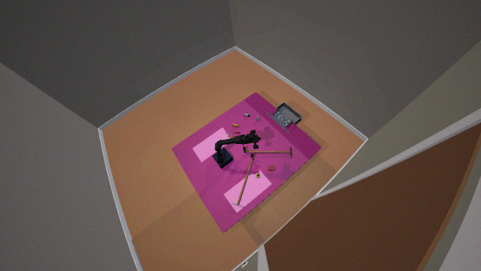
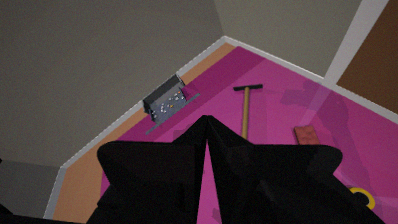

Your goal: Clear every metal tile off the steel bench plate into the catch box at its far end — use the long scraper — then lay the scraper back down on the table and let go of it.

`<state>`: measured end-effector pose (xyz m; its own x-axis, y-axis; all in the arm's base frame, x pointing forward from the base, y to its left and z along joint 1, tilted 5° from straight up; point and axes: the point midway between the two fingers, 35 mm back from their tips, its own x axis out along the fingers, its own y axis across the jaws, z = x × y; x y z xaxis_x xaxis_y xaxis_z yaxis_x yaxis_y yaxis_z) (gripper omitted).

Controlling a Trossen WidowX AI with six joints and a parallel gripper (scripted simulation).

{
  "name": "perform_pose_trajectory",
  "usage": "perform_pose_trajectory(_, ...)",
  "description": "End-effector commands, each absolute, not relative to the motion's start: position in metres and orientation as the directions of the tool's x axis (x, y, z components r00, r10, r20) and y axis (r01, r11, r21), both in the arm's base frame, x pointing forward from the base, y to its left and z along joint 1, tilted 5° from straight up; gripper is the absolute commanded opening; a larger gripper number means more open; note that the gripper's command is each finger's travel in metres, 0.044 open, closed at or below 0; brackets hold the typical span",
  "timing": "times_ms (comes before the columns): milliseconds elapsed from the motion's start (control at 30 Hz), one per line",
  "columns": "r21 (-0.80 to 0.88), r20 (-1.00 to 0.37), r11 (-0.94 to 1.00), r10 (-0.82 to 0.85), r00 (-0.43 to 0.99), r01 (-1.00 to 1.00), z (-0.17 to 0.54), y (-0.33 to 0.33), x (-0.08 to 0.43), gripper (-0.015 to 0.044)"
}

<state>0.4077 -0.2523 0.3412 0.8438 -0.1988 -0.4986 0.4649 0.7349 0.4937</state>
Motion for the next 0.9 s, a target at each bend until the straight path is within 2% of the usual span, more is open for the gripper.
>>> perform_pose_trajectory(0, 0.446, -0.555, 0.754, -0.189, 0.81, 0.481, 0.321, -0.25, 0.408, 0.0)
perform_pose_trajectory(867, 0.174, -0.825, 0.9, -0.088, 0.558, 0.399, 0.223, -0.218, 0.394, 0.0)
